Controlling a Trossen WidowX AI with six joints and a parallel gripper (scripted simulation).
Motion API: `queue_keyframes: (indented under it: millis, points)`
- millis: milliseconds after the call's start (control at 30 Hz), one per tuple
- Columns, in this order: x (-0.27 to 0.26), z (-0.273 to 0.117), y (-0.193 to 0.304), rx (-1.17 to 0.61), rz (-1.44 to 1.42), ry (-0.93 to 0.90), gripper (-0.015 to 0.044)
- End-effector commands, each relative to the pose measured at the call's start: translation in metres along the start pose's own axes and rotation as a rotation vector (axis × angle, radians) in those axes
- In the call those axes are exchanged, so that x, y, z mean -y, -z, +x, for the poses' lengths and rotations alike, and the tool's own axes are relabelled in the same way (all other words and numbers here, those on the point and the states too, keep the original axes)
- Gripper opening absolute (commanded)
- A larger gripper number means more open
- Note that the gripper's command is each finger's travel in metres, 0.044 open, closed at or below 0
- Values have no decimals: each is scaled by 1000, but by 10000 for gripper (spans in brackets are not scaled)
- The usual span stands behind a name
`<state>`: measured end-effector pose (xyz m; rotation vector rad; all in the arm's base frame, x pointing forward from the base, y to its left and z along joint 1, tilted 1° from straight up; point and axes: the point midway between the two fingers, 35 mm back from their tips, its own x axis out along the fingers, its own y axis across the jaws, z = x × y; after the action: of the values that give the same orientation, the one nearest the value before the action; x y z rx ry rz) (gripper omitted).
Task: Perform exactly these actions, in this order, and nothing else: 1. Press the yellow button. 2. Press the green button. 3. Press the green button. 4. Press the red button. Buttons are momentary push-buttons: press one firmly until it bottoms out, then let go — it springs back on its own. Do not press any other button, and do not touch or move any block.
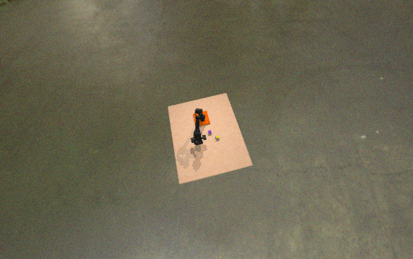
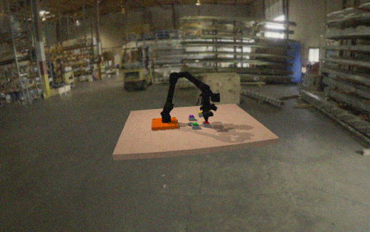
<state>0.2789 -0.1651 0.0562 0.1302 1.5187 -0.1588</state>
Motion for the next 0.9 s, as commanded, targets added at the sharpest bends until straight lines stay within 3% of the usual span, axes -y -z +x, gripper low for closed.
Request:
queue_keyframes:
  millis: [0,333,467,633,867]
  points:
    - [-1,2,1,-6,3,-5,20]
    - [-1,2,1,-6,3,-5,20]
    - [-1,-29,1,-6,3,-5,20]
    - [-1,-31,1,-6,3,-5,20]
    - [-86,-48,-17,-5,3,-14,204]
